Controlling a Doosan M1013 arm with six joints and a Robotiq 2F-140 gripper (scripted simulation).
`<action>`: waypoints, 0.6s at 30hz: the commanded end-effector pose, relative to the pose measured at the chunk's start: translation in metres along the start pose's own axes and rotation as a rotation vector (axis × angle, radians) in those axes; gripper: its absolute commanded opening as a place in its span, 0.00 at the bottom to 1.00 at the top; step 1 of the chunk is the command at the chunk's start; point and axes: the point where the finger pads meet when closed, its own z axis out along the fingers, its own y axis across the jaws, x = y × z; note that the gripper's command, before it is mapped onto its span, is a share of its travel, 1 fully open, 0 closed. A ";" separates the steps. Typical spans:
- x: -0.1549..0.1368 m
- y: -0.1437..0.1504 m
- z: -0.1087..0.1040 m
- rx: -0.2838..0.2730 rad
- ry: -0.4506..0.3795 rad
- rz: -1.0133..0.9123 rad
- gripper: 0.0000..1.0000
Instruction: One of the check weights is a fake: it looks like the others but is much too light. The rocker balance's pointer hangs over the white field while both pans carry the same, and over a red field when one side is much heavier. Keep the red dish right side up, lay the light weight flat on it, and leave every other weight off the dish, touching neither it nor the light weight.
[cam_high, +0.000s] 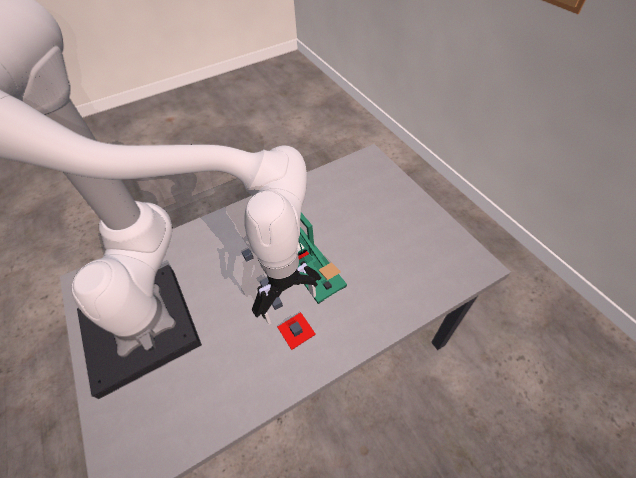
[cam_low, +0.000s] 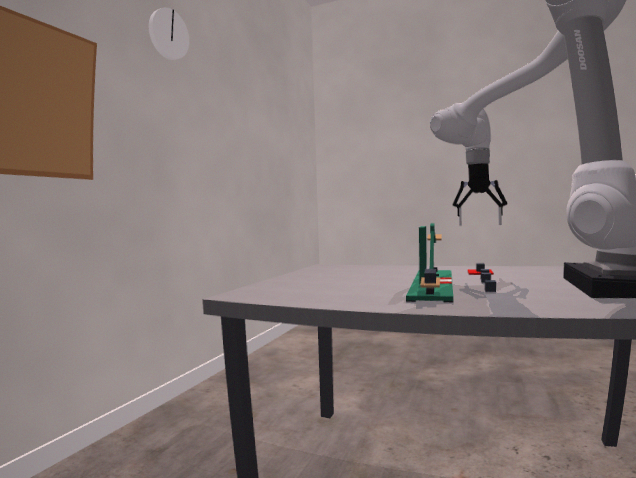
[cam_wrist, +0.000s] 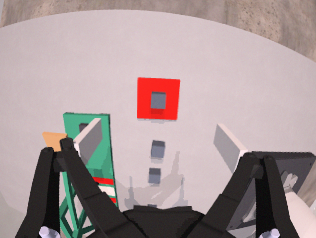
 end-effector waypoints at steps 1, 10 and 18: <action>0.000 0.000 -0.008 0.000 0.000 0.000 1.00; 0.000 0.000 -0.014 0.000 0.000 0.000 1.00; 0.000 0.000 -0.014 0.000 0.000 0.000 1.00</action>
